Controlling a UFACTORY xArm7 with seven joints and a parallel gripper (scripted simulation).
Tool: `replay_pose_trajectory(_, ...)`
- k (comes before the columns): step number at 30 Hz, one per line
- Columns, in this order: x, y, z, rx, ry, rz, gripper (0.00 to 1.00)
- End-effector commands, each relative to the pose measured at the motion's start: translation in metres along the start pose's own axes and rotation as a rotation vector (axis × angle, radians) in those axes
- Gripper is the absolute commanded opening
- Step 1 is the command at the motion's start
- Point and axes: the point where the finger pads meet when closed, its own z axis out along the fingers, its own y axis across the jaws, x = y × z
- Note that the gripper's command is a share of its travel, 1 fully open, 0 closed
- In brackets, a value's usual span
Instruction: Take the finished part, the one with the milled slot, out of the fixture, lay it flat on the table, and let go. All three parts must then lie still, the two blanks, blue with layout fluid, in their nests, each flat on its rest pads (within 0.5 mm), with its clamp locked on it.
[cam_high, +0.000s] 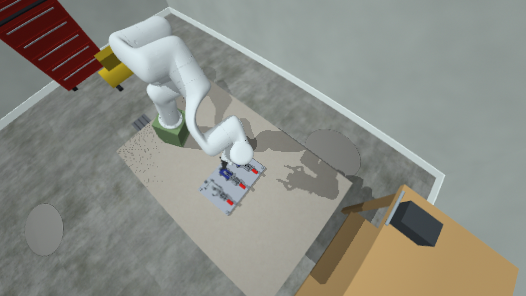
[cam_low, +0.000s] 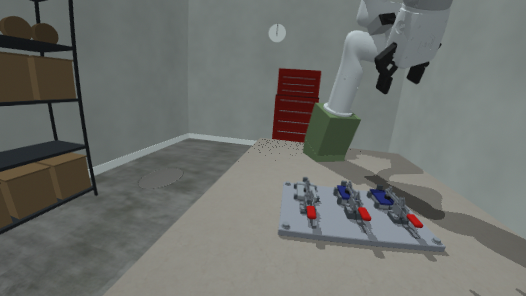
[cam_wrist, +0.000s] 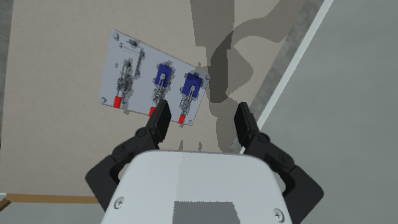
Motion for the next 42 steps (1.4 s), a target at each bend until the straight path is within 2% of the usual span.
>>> replay_pose_trajectory(1, 0.0, 0.0, -0.002, 0.002, -0.003, 0.0, 1.0)
replay_pose_trajectory(20, 0.0, 0.0, 0.001, 0.006, -0.015, 0.007, 1.0)
replay_pose_trajectory(24, 0.003, 0.003, 0.021, 0.037, -0.111, 0.07, 1.0)
replay_pose_trajectory(25, 0.003, 0.003, 0.021, 0.037, -0.111, 0.07, 1.0)
replay_pose_trajectory(26, 0.006, 0.003, 0.03, 0.051, -0.15, 0.099, 1.0)
replay_pose_trajectory(28, 0.006, 0.003, 0.03, 0.051, -0.15, 0.099, 1.0)
replay_pose_trajectory(29, 0.009, 0.003, 0.039, 0.066, -0.194, 0.133, 1.0)
replay_pose_trajectory(31, 0.009, 0.003, 0.039, 0.066, -0.194, 0.133, 1.0)
replay_pose_trajectory(32, 0.013, 0.002, 0.049, 0.082, -0.237, 0.168, 1.0)
replay_pose_trajectory(34, 0.013, 0.002, 0.049, 0.082, -0.237, 0.168, 1.0)
replay_pose_trajectory(35, 0.018, 0.0, 0.058, 0.097, -0.277, 0.204, 1.0)
replay_pose_trajectory(38, 0.019, -0.001, 0.06, 0.101, -0.287, 0.213, 1.0)
replay_pose_trajectory(39, 0.025, -0.003, 0.07, 0.119, -0.33, 0.252, 1.0)
replay_pose_trajectory(41, 0.026, -0.004, 0.071, 0.121, -0.334, 0.256, 1.0)
replay_pose_trajectory(42, 0.031, -0.007, 0.079, 0.136, -0.369, 0.29, 1.0)
